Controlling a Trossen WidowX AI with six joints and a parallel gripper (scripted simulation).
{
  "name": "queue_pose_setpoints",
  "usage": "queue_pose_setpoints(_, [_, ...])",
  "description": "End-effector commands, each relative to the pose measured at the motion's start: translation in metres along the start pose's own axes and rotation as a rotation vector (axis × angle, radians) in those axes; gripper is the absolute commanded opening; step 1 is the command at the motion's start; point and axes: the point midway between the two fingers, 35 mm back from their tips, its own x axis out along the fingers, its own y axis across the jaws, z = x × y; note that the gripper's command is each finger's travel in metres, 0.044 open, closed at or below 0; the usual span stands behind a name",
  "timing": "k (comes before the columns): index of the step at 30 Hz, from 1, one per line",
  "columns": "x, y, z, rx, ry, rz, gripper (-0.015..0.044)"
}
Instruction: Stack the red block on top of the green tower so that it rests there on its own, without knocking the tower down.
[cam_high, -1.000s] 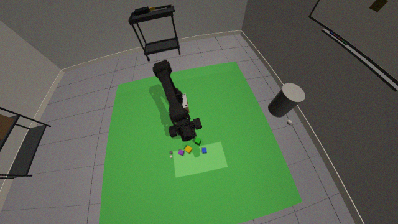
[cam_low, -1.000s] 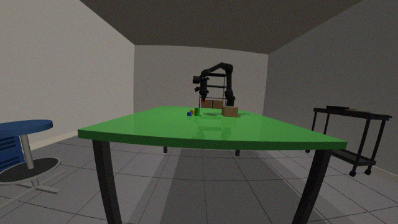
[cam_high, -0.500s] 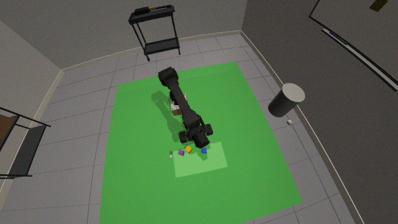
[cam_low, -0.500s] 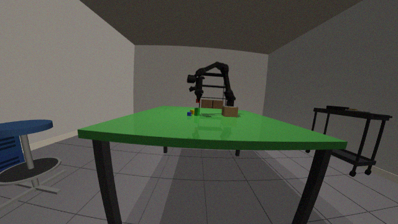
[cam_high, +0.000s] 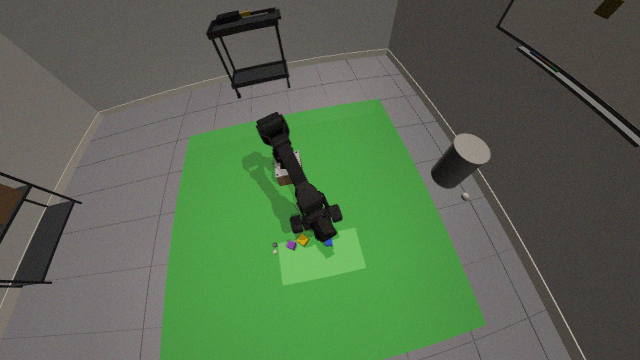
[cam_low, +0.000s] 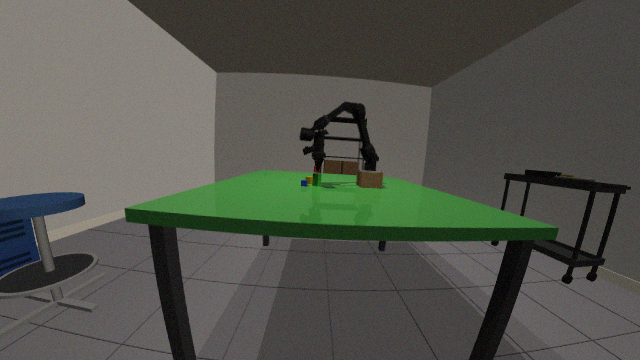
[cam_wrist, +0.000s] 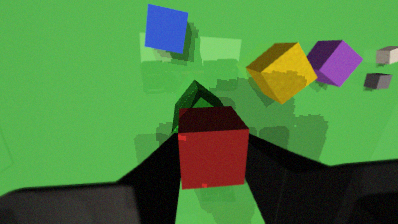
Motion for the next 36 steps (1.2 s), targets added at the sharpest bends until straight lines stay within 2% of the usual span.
queue_pose_setpoints(1, [0.0067, -0.0004, -0.0023, 0.001, 0.006, -0.001, 0.0000])
queue_pose_setpoints(27, [0.0022, -0.0002, -0.0019, 0.001, 0.006, -0.001, 0.0000])
queue_pose_setpoints(36, [0.0065, -0.0005, -0.0027, 0.000, 0.008, -0.002, 0.0236])
